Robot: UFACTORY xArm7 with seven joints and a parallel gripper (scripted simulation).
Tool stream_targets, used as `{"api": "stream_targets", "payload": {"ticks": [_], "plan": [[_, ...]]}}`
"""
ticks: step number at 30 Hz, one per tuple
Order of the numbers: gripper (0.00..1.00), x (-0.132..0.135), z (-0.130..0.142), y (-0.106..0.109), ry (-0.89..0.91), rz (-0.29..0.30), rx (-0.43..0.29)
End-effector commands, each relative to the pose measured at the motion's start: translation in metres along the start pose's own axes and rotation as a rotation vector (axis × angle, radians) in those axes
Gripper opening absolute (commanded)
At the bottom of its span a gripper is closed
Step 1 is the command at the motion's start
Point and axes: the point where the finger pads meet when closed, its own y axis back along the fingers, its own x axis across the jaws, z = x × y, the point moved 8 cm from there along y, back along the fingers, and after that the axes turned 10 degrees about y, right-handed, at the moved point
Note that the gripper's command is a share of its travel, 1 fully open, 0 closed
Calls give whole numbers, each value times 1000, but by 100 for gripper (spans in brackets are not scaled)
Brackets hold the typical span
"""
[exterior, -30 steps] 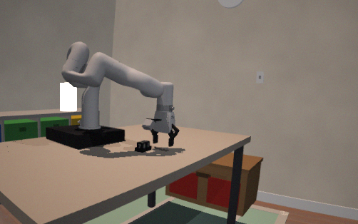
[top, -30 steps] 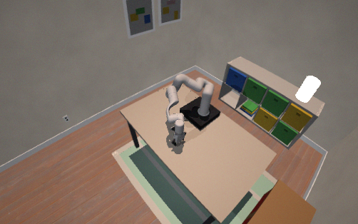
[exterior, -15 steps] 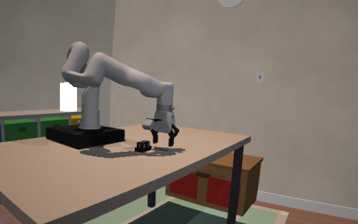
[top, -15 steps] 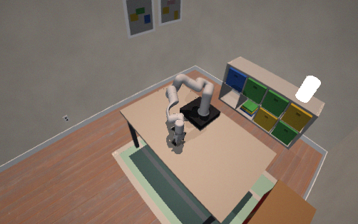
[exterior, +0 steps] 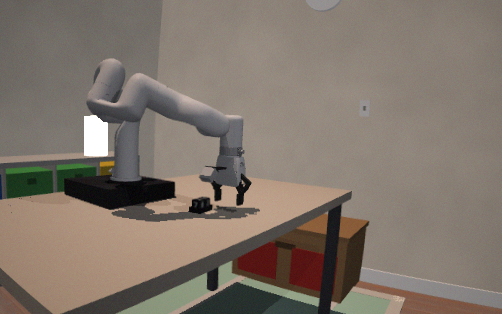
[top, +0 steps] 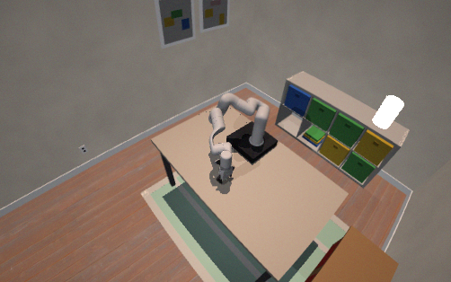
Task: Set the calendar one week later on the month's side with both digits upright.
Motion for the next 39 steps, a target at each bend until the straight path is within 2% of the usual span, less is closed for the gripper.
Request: {"api": "stream_targets", "payload": {"ticks": [1,7,15,24,30,35,39], "plan": [[100,-1,0,2,0,-4,0],[100,-1,0,7,0,-4,0],[100,-1,0,32,0,-4,0],[100,-1,1,33,-47,-4,0],[100,-3,3,33,-250,-4,-1],[100,-5,6,33,-269,-4,-1],[100,-5,8,33,-379,-4,-1]]}}
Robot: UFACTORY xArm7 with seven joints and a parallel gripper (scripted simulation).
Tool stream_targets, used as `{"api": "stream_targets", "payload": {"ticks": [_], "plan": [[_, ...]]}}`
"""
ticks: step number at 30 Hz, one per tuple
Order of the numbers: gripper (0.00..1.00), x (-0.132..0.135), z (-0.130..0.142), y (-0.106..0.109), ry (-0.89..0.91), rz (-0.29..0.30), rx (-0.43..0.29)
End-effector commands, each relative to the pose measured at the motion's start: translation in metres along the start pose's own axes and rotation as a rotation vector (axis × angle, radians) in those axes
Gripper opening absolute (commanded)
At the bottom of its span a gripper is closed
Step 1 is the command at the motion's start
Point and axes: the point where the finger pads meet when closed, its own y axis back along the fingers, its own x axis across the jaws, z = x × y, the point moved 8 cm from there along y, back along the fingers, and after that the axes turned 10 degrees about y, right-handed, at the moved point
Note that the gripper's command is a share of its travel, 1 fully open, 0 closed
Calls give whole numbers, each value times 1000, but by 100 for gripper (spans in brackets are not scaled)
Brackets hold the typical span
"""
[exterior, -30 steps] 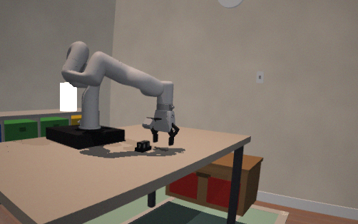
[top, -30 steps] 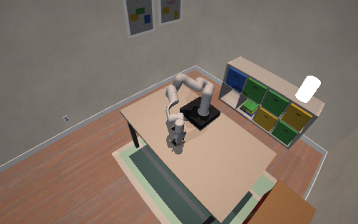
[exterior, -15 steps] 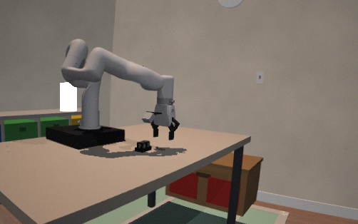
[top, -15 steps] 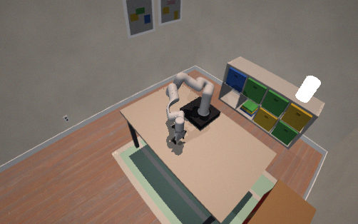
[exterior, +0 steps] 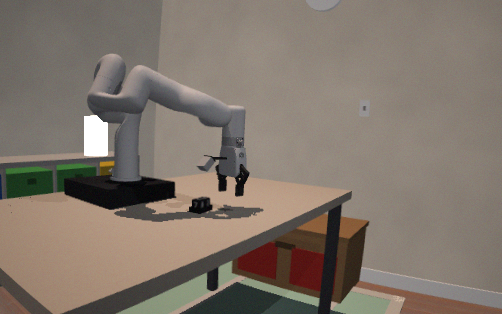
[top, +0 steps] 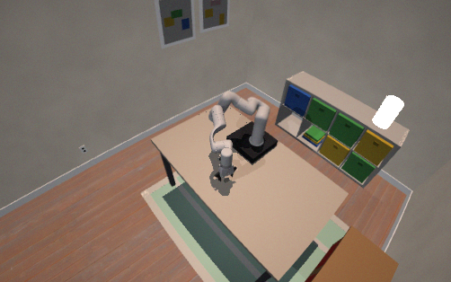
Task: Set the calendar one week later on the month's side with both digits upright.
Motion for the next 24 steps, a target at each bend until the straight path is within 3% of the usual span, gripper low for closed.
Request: {"api": "stream_targets", "payload": {"ticks": [1,6,12,17,24], "plan": [[100,-1,2,2,-104,-5,0],[100,-2,4,2,-238,-5,0],[100,-3,8,2,-272,-5,0],[100,-3,10,2,-443,-5,0],[100,-5,14,2,-511,-5,-1]]}}
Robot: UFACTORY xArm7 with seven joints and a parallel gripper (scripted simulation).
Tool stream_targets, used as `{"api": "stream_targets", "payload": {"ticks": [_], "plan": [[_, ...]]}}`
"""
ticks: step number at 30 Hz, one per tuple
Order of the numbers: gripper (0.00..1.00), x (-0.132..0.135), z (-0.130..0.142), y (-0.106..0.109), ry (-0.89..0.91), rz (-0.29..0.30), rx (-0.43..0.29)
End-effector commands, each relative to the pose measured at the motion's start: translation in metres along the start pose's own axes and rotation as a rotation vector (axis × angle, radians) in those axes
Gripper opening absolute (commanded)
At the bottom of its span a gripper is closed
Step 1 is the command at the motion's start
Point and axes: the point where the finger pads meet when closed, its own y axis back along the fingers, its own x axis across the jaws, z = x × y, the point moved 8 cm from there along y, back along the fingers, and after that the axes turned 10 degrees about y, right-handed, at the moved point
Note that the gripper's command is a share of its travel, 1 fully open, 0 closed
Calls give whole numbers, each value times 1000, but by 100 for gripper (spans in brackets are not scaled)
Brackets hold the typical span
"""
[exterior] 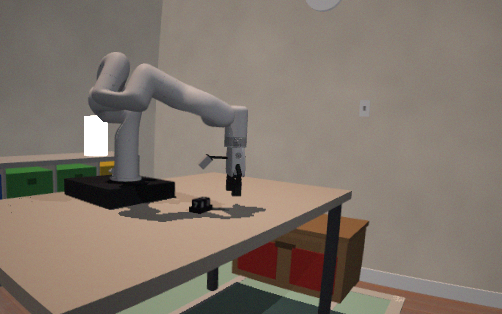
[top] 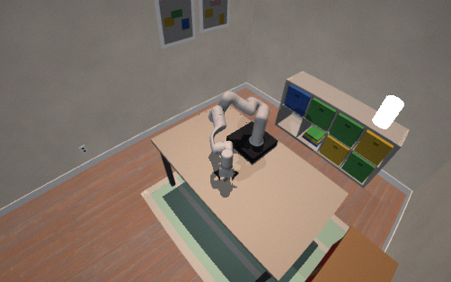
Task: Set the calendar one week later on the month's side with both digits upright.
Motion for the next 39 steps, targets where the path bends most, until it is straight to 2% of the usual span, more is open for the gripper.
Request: {"api": "stream_targets", "payload": {"ticks": [1,4,10,18,25,33,39], "plan": [[100,1,5,2,-54,-7,-2],[100,1,5,2,-100,-7,-2],[100,2,8,2,-303,-7,-3],[100,2,12,2,-338,-7,-3],[100,3,15,2,-565,-7,-4],[100,4,19,2,-599,-7,-4],[100,4,22,2,-802,-6,-5]]}}
